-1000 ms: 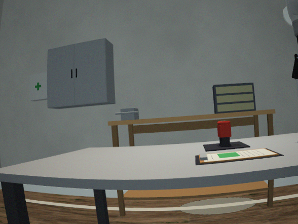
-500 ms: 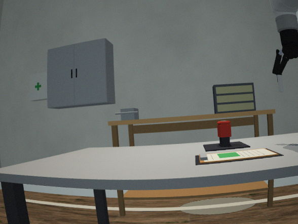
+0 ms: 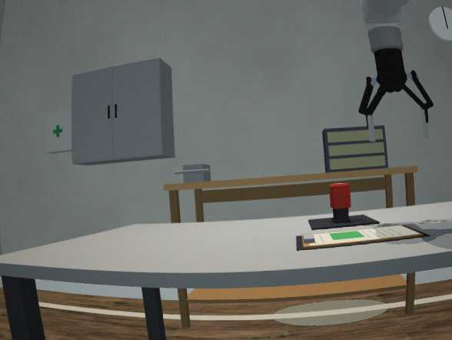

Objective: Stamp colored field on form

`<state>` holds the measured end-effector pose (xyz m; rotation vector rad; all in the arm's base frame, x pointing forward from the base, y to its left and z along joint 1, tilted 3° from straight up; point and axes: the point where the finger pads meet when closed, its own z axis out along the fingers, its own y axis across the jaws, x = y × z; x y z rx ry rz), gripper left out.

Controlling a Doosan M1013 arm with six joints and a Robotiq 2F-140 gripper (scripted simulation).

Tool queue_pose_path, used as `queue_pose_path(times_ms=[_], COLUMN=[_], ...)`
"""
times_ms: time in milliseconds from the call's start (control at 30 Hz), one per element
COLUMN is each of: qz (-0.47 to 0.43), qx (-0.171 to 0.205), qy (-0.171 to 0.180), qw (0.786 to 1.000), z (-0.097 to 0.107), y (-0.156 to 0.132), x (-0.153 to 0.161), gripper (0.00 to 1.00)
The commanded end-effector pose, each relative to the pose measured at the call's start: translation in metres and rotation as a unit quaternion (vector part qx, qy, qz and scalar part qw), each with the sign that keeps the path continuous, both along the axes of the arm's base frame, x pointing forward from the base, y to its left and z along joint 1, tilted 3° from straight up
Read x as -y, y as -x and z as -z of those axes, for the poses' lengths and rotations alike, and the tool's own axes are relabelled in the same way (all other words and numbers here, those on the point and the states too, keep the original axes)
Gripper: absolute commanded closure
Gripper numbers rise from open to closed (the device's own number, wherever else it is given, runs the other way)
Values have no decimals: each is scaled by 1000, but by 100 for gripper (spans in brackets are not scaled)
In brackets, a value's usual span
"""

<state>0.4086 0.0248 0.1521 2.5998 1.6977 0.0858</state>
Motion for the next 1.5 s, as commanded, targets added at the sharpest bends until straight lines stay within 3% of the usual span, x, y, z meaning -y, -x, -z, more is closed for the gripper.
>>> queue_pose_path(times_ms=[0, 100, 167, 267, 500, 1067, 1233, 1467], qz=[-55, -127, -127, -188, -266, -272, -272, -272], qx=[-3, -3, -3, -3, -3, -3, -3, -3], qy=[-6, -1, -1, 3, 8, 8, 8, 8], qw=[998, 992, 992, 982, 964, 962, 962, 962], z=[2, 9, 9, 17, 33, 34, -5, -15], y=[-33, -78, -78, -115, -161, -164, -161, -159], x=[13, 35, 35, 57, 90, 93, 93, 93], gripper=[0, 0, 0, 0, 0, 0, 0, 0])
